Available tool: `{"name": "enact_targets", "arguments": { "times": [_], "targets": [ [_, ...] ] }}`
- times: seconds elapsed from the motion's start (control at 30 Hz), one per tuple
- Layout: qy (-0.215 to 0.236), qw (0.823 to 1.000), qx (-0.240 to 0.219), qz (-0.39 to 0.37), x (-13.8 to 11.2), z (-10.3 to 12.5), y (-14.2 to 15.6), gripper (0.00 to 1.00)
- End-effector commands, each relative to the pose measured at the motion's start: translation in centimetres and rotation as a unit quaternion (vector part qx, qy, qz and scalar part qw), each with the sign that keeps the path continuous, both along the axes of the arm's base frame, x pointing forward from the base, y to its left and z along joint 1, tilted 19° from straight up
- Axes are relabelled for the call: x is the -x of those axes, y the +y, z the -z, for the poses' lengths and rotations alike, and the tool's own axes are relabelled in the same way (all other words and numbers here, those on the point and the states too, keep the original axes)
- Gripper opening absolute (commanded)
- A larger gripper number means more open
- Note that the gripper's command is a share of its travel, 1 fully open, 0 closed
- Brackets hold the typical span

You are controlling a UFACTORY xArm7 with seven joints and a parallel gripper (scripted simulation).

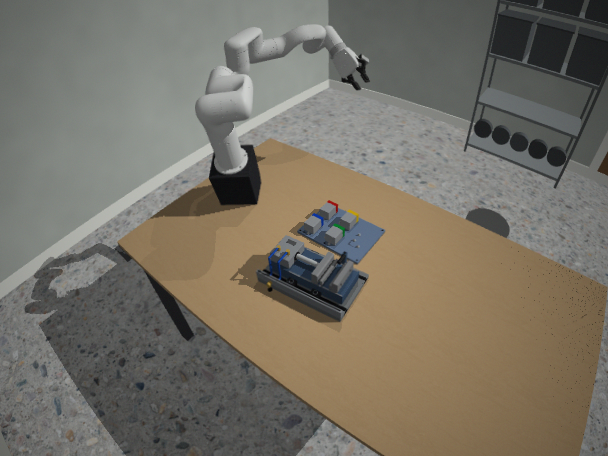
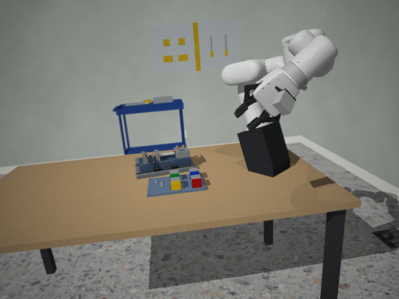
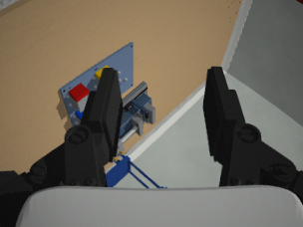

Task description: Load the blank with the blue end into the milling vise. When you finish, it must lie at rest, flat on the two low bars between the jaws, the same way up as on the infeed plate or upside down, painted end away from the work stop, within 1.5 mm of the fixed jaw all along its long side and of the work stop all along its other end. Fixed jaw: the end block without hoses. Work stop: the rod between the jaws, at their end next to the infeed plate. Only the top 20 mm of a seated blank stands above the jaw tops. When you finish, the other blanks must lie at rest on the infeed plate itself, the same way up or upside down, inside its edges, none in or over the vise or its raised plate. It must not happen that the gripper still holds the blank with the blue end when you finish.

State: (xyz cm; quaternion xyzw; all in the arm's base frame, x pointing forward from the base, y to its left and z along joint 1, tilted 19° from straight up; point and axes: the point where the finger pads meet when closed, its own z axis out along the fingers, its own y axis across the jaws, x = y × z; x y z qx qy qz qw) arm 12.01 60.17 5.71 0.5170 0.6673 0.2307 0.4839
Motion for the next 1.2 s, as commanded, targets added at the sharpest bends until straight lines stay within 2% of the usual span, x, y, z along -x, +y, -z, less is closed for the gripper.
{"name": "enact_targets", "arguments": {
  "times": [0.0,0.47,0.8,1.03,1.17],
  "targets": [
    [0.000,1.000,-0.002,-0.001,0.1,-0.2,0.1,1.00],
    [0.000,1.000,-0.002,-0.001,0.1,-0.2,0.1,1.00],
    [0.110,0.993,-0.017,0.027,-1.6,-1.0,-3.1,1.00],
    [0.110,0.993,-0.017,0.027,-1.6,-1.0,-3.1,1.00],
    [0.154,0.987,-0.023,0.038,-2.2,-1.3,-4.4,1.00]
  ]
}}
